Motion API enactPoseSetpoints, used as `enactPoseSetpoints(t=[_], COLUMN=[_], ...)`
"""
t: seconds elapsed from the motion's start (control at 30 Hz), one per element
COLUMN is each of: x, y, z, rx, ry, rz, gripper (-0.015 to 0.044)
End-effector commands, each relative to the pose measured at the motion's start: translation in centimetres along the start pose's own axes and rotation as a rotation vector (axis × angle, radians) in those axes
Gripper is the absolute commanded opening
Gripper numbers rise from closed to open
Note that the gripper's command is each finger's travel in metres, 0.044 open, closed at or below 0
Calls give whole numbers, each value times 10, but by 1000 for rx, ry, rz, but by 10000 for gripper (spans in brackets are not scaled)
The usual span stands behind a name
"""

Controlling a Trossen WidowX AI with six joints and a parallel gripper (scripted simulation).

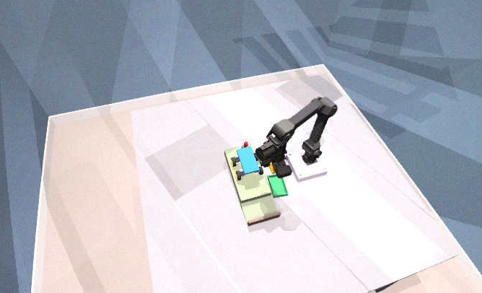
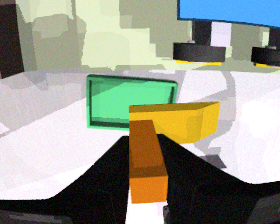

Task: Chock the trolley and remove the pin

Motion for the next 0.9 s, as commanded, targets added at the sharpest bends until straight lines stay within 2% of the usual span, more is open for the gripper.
enactPoseSetpoints(t=[0.0,0.3,0.53,0.87], x=[16,48,57,58], y=[6,17,18,36], z=[0,0,1,5], rx=[-7,-8,1,0], ry=[7,9,-103,-107], rz=[4,4,5,5], gripper=[0,0,0,0])
Point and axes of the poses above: the point midway between the two fingers, 35 mm back from their tips, its own z axis out along the fingers, its own x axis across the jaws, y = z × x, the point moved 4 cm from there along -z, back along the fingers, and after that the axes turned 4 degrees about -z, right-handed, at the moved point
